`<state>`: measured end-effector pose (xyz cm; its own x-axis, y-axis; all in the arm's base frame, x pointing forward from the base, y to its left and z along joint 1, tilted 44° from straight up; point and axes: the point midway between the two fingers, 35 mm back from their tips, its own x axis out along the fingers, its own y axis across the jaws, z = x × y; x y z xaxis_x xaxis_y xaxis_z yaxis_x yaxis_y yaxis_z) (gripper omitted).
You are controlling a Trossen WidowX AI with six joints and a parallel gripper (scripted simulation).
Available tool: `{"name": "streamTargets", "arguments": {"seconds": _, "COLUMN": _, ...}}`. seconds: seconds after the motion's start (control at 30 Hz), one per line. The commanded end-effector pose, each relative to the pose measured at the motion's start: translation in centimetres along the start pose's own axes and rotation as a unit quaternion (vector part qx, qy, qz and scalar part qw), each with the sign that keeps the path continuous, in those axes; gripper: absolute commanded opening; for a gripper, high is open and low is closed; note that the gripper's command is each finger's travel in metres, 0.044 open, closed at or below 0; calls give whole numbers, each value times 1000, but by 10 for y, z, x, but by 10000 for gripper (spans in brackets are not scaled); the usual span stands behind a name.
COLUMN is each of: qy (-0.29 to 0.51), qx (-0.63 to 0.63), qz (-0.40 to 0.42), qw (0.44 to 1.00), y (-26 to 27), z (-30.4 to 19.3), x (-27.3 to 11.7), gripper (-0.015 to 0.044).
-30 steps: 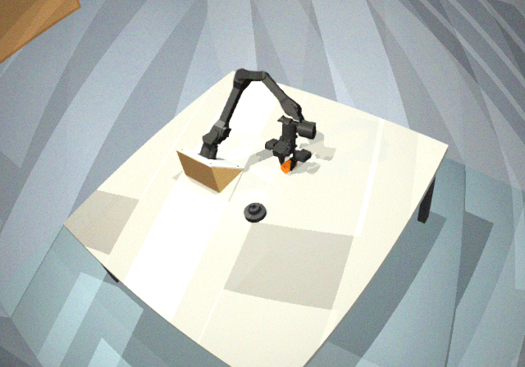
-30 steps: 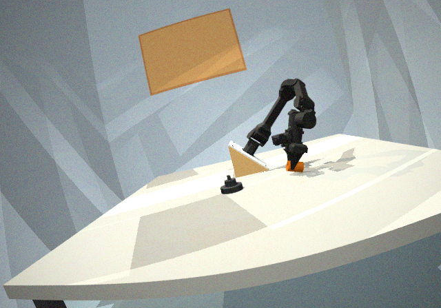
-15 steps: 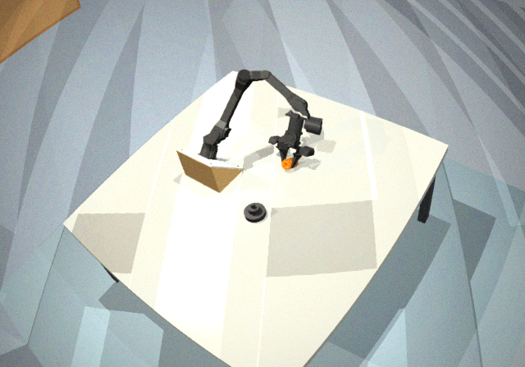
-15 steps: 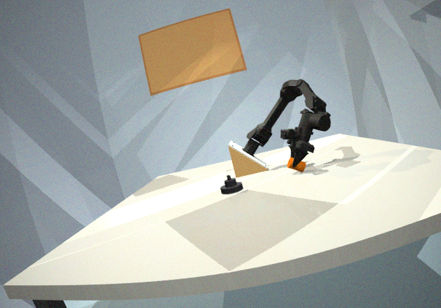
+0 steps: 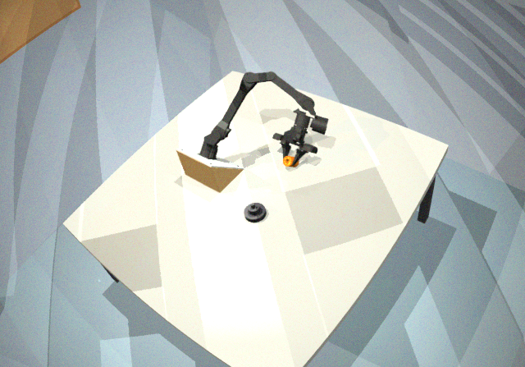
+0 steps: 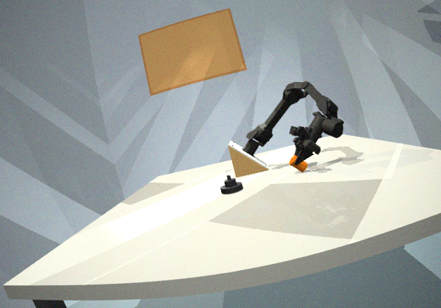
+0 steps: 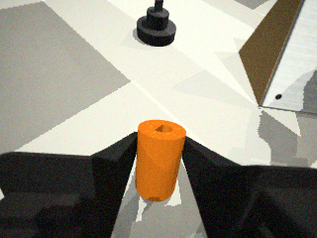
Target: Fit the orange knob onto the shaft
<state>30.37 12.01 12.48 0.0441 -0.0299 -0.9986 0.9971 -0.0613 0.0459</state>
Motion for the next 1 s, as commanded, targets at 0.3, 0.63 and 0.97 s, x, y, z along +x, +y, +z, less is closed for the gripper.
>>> {"name": "streamTargets", "arguments": {"seconds": 0.3, "qy": -99, "qx": 1, "qz": 1, "qw": 995, "y": 0, "z": -10, "x": -9, "gripper": 180}}
{"name": "streamTargets", "arguments": {"seconds": 0.63, "qy": -175, "qx": 1, "qz": 1, "qw": 985, "y": 0, "z": -19, "x": -14, "gripper": 180}}
{"name": "streamTargets", "arguments": {"seconds": 0.97, "qy": -177, "qx": 1, "qz": 1, "qw": 984, "y": 0, "z": -21, "x": -18, "gripper": 180}}
